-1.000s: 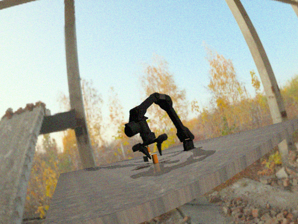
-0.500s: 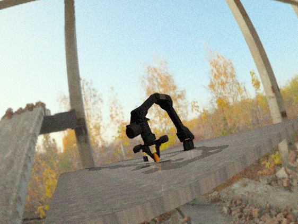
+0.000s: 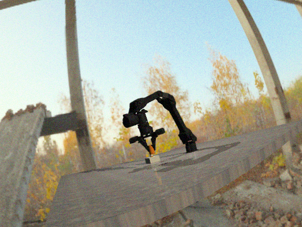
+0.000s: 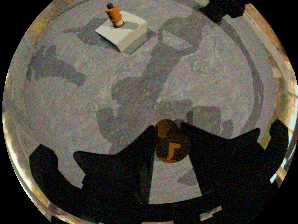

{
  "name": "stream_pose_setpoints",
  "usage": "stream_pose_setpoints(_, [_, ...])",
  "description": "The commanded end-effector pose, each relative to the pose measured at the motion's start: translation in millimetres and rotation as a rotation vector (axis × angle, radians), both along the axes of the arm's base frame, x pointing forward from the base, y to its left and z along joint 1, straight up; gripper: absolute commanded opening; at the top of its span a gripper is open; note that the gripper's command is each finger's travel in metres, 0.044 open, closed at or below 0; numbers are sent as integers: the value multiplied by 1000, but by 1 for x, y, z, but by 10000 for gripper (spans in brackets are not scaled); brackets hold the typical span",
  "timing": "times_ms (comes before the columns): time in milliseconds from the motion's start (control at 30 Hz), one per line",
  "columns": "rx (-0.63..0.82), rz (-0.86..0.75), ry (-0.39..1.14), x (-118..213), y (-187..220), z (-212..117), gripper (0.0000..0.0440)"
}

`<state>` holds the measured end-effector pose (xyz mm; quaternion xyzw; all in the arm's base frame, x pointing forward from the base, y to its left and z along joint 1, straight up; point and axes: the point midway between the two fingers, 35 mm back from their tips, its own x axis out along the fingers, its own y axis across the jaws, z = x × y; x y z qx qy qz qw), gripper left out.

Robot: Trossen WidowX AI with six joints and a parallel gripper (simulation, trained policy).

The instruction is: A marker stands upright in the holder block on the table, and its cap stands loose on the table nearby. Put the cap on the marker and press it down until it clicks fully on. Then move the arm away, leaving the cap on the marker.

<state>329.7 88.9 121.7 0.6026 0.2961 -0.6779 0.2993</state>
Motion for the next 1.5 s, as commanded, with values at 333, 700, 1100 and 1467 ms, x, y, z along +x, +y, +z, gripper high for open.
stream_pose_setpoints(333, [21, -68, 15, -15, -49, 33, 62])
stream_pose_setpoints(700, [32, -153, 39, -36, -94, 46, 39])
stream_pose_setpoints(1100, [42, -256, 29, -58, -140, 55, 11])
stream_pose_setpoints(1467, [52, -321, 26, -69, -158, 52, 0])
